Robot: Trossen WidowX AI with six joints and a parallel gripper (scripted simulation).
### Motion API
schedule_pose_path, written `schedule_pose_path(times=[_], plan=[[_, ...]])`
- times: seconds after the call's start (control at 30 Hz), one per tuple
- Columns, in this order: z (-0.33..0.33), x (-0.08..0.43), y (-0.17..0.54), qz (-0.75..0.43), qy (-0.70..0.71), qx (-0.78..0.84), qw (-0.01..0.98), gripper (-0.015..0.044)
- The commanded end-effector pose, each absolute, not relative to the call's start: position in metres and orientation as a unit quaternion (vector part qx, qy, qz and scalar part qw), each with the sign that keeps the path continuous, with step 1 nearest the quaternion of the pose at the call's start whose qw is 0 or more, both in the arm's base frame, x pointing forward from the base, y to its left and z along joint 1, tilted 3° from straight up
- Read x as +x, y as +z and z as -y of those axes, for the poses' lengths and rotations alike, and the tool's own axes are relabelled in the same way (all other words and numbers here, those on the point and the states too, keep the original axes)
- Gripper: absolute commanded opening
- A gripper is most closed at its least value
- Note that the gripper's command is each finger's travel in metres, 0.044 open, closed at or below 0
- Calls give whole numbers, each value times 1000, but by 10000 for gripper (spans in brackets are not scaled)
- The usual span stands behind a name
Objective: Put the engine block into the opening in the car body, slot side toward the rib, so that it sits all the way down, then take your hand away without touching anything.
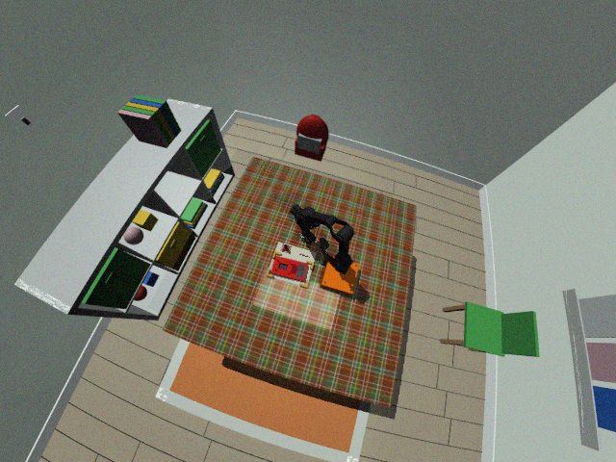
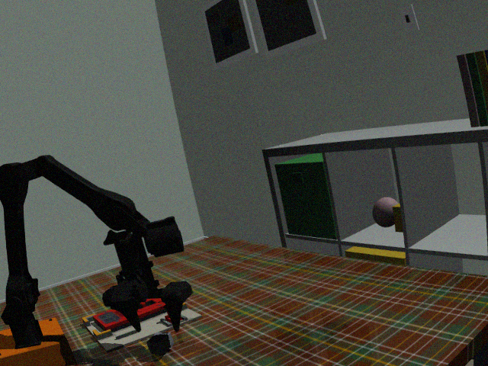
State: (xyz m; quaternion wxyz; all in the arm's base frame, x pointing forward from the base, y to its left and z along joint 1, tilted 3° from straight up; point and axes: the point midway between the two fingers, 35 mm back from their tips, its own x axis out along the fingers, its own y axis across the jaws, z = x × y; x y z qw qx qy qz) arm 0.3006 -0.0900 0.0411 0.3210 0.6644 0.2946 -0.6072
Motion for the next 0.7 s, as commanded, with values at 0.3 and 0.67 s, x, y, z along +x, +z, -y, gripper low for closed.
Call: schedule_pose_path(times=[0.3, 0.67], plan=[[90, 299, 19, -294, -613, 661, 318, 440], [90, 300, 16, -294, -613, 661, 318, 230]])
